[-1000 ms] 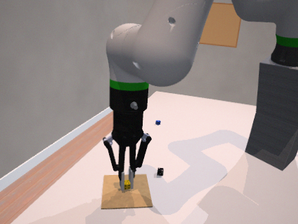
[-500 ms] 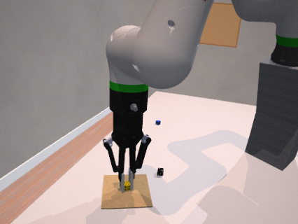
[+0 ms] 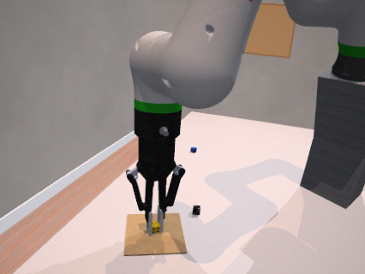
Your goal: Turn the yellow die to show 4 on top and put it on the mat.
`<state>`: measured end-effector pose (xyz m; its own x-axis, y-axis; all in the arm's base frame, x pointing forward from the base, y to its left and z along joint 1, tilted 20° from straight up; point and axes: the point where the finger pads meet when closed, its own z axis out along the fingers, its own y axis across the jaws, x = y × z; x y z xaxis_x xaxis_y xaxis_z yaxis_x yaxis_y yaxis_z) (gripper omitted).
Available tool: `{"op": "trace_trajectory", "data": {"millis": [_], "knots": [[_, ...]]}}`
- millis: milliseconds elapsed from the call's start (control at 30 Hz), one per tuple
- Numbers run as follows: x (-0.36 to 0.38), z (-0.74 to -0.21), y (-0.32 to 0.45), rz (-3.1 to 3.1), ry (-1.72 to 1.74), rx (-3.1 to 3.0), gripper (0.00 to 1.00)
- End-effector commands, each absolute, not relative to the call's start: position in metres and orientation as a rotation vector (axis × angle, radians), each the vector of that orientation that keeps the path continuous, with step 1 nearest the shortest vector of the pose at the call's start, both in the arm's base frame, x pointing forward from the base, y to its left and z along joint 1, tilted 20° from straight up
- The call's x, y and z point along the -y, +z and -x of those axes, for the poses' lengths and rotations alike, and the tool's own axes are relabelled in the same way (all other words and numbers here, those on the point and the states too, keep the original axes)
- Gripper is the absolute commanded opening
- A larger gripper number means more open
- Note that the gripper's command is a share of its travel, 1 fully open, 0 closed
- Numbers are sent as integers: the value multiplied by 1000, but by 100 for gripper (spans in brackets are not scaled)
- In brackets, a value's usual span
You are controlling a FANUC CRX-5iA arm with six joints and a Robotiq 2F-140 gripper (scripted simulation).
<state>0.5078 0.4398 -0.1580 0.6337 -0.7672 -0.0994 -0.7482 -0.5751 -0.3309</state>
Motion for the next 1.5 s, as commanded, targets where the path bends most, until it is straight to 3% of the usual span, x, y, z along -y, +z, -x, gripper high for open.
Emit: {"op": "trace_trajectory", "data": {"millis": [0, 1467], "knots": [[-440, -508, -158, 2515, -78, -1211, 18], [-441, -509, -162, 2515, -78, -1211, 18]]}}
